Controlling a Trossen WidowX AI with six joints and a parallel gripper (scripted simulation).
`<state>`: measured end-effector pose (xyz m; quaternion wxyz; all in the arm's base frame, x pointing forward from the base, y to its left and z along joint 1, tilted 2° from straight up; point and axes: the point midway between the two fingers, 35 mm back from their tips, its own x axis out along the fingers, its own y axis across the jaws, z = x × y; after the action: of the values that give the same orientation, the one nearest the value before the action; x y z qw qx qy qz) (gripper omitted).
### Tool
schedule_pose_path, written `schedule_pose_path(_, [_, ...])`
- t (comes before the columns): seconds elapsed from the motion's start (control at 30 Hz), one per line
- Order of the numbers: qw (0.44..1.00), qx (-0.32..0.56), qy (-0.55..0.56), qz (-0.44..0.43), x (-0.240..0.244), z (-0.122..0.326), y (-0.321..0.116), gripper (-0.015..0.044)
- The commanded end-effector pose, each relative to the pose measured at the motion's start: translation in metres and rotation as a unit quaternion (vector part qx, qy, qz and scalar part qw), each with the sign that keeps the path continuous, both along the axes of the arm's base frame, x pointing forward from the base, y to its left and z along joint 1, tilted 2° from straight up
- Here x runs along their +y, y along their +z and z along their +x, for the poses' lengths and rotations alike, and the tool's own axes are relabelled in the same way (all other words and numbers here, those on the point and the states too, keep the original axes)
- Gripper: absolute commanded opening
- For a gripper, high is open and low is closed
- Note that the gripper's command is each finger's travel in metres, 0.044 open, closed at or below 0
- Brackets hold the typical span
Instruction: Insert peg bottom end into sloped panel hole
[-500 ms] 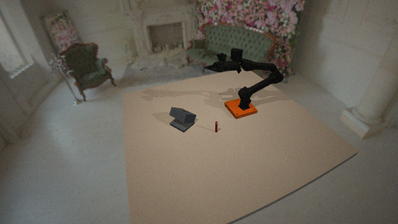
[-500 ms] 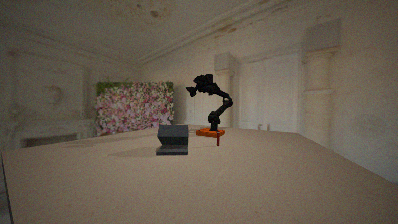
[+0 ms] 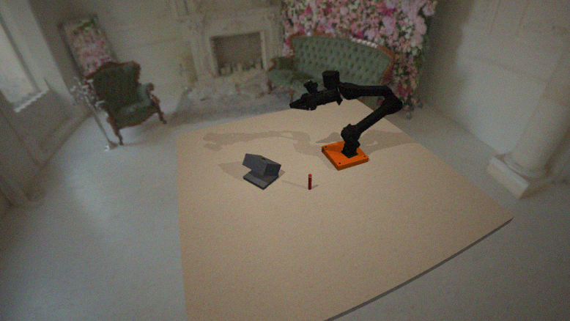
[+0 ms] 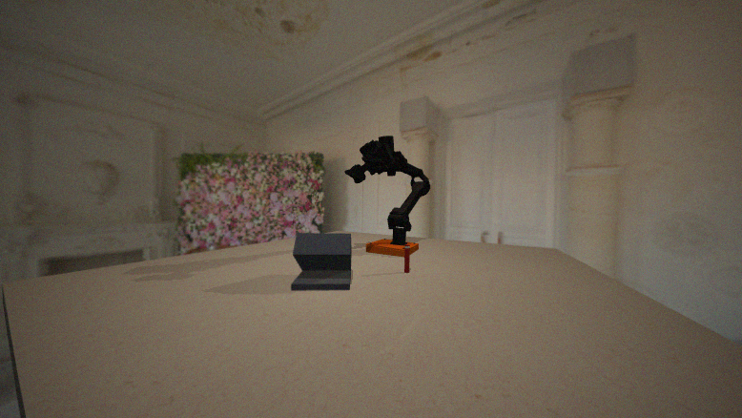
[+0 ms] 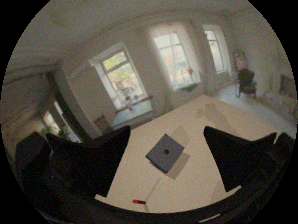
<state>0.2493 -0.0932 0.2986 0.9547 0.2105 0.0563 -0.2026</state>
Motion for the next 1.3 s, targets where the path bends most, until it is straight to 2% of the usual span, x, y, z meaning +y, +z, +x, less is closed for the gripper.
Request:
schedule_pose_path(0.0, [0.999, 0.033, 0.024, 0.002, 0.008, 0.011, -0.006, 0.044])
schedule_pose_path(0.63, [0.975, 0.191, 0.114, 0.013, 0.044, 0.044, -0.052, 0.044])
schedule_pose_path(1.27, [0.917, 0.342, 0.204, 0.008, 0.088, 0.06, -0.099, 0.044])
